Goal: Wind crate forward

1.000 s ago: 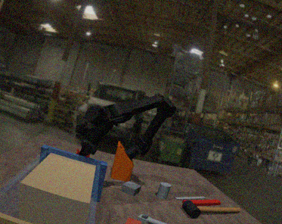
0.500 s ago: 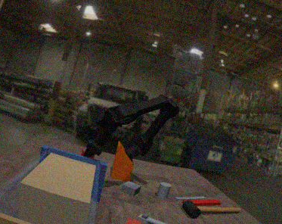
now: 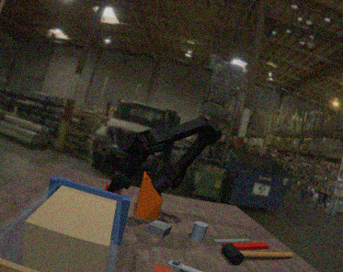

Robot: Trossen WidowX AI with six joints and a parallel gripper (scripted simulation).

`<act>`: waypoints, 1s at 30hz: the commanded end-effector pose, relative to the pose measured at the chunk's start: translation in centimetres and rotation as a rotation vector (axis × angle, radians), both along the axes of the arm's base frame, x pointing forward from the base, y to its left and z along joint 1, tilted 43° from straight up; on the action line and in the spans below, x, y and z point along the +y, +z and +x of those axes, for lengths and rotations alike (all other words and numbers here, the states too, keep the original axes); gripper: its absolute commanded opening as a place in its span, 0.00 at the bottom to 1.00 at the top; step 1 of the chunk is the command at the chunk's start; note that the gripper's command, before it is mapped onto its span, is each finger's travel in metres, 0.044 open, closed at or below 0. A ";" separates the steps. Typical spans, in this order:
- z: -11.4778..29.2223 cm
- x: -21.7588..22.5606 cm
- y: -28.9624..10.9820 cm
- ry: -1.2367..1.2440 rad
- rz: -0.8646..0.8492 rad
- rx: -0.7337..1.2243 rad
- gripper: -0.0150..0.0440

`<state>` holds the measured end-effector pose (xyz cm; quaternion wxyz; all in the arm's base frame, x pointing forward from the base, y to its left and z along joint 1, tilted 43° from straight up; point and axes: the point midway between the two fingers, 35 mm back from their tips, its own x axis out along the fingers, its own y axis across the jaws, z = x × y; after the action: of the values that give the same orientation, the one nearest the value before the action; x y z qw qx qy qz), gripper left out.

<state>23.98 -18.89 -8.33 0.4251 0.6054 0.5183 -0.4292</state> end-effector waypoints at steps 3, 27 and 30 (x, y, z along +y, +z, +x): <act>-1.0 1.1 0.5 0.002 0.018 0.009 0.25; -4.3 2.8 1.4 0.002 0.019 0.010 0.25; -4.7 2.9 1.5 0.002 0.019 0.011 0.25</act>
<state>20.23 -16.59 -6.95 0.4232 0.6099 0.5175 -0.4256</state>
